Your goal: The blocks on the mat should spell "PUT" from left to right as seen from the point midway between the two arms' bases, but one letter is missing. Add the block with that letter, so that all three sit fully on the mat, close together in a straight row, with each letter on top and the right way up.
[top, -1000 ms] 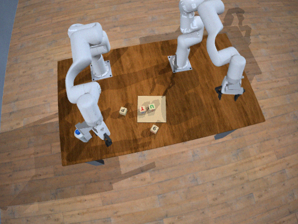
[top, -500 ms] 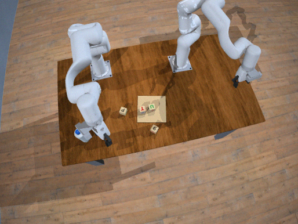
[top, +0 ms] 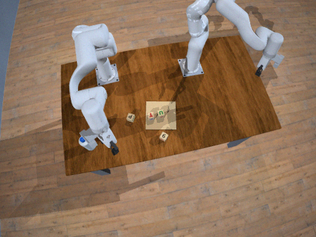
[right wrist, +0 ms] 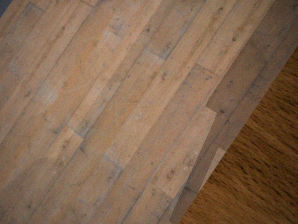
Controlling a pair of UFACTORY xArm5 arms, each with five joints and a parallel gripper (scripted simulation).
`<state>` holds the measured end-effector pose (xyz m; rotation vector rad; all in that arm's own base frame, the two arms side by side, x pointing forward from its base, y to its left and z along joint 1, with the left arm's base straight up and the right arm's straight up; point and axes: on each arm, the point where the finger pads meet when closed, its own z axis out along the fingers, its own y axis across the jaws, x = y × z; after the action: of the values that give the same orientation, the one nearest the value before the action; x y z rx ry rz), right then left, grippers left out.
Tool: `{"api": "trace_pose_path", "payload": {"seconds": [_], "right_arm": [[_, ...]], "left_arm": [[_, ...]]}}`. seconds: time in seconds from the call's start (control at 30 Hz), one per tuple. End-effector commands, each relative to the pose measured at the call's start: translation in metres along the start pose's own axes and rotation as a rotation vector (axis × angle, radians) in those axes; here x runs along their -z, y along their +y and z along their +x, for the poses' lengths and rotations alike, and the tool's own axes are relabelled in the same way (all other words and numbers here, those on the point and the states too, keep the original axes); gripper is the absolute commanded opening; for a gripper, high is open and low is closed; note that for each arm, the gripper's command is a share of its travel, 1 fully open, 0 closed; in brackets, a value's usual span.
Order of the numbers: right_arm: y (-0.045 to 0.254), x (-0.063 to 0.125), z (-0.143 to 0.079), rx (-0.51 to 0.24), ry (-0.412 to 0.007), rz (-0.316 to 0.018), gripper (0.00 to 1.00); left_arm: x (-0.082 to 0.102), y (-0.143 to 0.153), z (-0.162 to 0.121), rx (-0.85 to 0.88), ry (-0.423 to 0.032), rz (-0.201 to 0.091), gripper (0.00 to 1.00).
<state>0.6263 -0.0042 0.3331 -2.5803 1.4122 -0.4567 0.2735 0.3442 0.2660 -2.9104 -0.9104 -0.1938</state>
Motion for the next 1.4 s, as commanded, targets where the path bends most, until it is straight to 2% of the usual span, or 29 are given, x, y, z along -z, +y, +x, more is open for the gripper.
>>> {"api": "trace_pose_path", "payload": {"seconds": [0.0, 0.03, 0.1, 0.33, 0.6, 0.67, 1.07, 1.37], "right_arm": [[-0.001, 0.002, 0.001, 0.000, 0.003, 0.004, 1.00], [-0.001, 0.002, 0.001, 0.000, 0.003, 0.004, 1.00], [-0.001, 0.002, 0.001, 0.000, 0.003, 0.004, 1.00], [-0.001, 0.002, 0.001, 0.000, 0.003, 0.004, 1.00], [-0.001, 0.002, 0.001, 0.000, 0.003, 0.004, 1.00], [-0.001, 0.002, 0.001, 0.000, 0.003, 0.004, 1.00], [-0.001, 0.002, 0.001, 0.000, 0.003, 0.004, 1.00], [-0.001, 0.002, 0.001, 0.000, 0.003, 0.004, 1.00]], "left_arm": [[-0.001, -0.063, -0.030, 0.215, -0.037, 0.013, 1.00], [-0.001, -0.072, -0.037, 0.251, -0.044, 0.014, 1.00], [-0.001, -0.072, -0.037, 0.251, -0.044, 0.014, 1.00], [-0.001, -0.123, -0.081, 0.478, -0.082, 0.022, 1.00], [0.000, -0.161, -0.126, 0.683, -0.115, 0.026, 1.00], [0.000, -0.161, -0.126, 0.683, -0.115, 0.026, 1.00], [0.002, -0.190, -0.172, 0.876, -0.145, 0.029, 1.00], [0.003, -0.196, -0.185, 0.929, -0.153, 0.029, 1.00]]}}
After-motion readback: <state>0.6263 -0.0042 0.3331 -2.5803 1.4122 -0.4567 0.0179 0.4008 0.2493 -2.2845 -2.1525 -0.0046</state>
